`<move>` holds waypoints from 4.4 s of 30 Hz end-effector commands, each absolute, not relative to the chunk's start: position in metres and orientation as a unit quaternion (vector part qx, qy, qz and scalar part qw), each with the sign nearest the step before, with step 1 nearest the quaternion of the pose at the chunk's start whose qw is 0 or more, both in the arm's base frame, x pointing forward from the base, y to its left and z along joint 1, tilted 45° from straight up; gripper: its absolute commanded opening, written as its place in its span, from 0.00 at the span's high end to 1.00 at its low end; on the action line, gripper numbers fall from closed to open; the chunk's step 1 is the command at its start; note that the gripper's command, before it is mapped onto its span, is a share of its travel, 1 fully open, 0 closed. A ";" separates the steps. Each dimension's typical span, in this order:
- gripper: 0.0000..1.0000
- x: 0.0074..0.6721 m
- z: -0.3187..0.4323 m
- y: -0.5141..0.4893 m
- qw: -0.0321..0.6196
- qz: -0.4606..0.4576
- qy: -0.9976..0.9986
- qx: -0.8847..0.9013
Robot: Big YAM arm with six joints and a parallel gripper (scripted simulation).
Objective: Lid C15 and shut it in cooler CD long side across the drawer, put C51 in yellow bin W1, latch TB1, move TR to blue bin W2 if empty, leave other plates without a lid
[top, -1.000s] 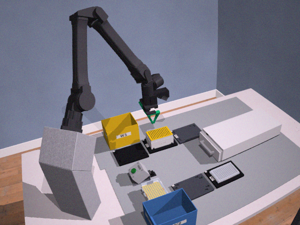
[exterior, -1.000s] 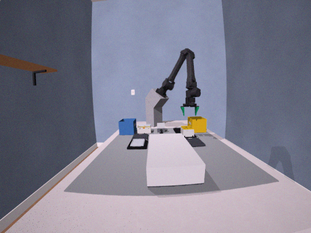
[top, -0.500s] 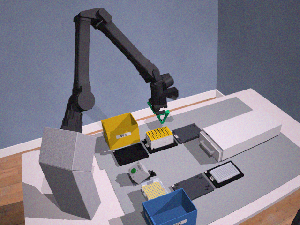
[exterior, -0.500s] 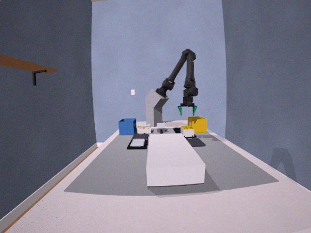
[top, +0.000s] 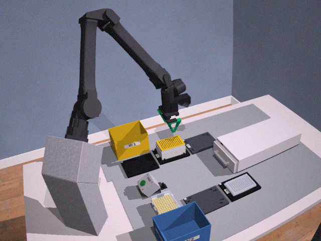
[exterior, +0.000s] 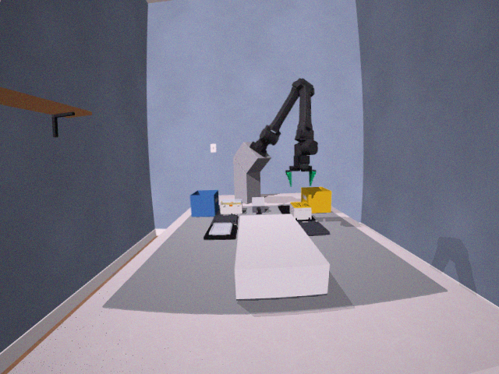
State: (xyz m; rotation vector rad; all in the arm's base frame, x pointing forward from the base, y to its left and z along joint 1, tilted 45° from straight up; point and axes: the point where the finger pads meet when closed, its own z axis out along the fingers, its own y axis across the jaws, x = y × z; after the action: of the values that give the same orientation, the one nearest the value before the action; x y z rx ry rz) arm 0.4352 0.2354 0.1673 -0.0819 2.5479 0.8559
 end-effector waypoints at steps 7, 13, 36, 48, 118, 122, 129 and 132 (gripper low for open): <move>0.00 0.435 0.165 0.240 0.217 0.308 0.925 -0.035; 0.00 0.435 0.165 0.240 0.217 0.308 0.925 -0.035; 0.00 0.443 0.167 0.247 0.228 0.314 0.921 -0.032; 0.00 0.452 0.162 0.256 0.233 0.316 0.919 -0.033; 0.00 0.480 0.098 0.305 0.228 0.315 0.921 -0.032; 0.00 0.482 0.094 0.308 0.228 0.315 0.921 -0.032; 0.00 0.481 0.092 0.306 0.227 0.314 0.921 -0.033; 0.00 0.481 0.092 0.306 0.227 0.314 0.921 -0.033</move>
State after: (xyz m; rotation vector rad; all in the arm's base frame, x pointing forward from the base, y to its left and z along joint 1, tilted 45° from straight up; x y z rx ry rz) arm 0.4750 0.2977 0.0891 -0.0833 2.5579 0.8552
